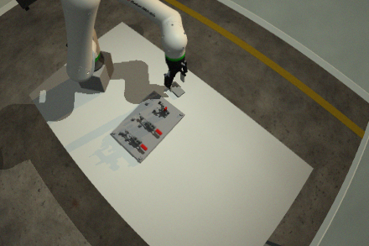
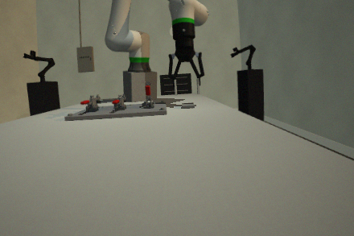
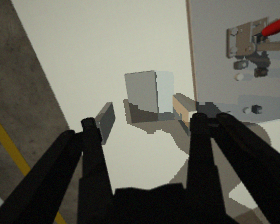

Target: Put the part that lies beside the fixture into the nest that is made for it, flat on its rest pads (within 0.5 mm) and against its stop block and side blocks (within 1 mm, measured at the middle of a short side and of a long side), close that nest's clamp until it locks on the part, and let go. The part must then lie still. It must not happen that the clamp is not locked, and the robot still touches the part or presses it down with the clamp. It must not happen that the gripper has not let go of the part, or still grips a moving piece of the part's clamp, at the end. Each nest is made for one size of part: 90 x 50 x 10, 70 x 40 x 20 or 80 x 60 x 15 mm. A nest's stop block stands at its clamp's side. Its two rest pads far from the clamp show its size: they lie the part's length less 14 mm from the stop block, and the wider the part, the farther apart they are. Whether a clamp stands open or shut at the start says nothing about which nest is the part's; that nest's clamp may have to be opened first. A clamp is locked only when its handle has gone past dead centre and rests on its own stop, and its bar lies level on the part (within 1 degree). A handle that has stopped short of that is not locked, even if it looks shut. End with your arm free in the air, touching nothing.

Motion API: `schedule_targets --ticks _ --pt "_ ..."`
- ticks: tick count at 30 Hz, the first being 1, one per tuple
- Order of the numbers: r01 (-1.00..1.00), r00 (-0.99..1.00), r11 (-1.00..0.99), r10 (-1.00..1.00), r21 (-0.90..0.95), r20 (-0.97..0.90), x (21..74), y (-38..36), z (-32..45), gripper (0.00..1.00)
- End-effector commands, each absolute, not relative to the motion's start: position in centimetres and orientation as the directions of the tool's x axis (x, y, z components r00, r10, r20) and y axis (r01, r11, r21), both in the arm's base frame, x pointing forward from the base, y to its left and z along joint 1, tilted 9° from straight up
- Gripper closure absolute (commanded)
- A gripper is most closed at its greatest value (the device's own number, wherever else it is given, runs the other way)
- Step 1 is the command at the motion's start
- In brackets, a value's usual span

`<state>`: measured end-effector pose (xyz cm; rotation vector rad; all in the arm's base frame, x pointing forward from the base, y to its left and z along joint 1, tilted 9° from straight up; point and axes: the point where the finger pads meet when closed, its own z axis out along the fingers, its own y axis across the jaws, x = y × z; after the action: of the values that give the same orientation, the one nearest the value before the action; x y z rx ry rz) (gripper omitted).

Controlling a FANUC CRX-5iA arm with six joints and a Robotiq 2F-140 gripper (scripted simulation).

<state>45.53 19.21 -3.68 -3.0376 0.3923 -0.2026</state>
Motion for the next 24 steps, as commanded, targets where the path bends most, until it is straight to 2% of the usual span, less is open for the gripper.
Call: schedule_targets --ticks 1,24 --pt "-0.248 0.959 -0.965 -0.257 -0.088 0.122 45.68 19.27 -4.36 0.42" --pt "-0.248 0.959 -0.965 -0.257 -0.088 0.122 45.74 19.29 -4.81 0.42"
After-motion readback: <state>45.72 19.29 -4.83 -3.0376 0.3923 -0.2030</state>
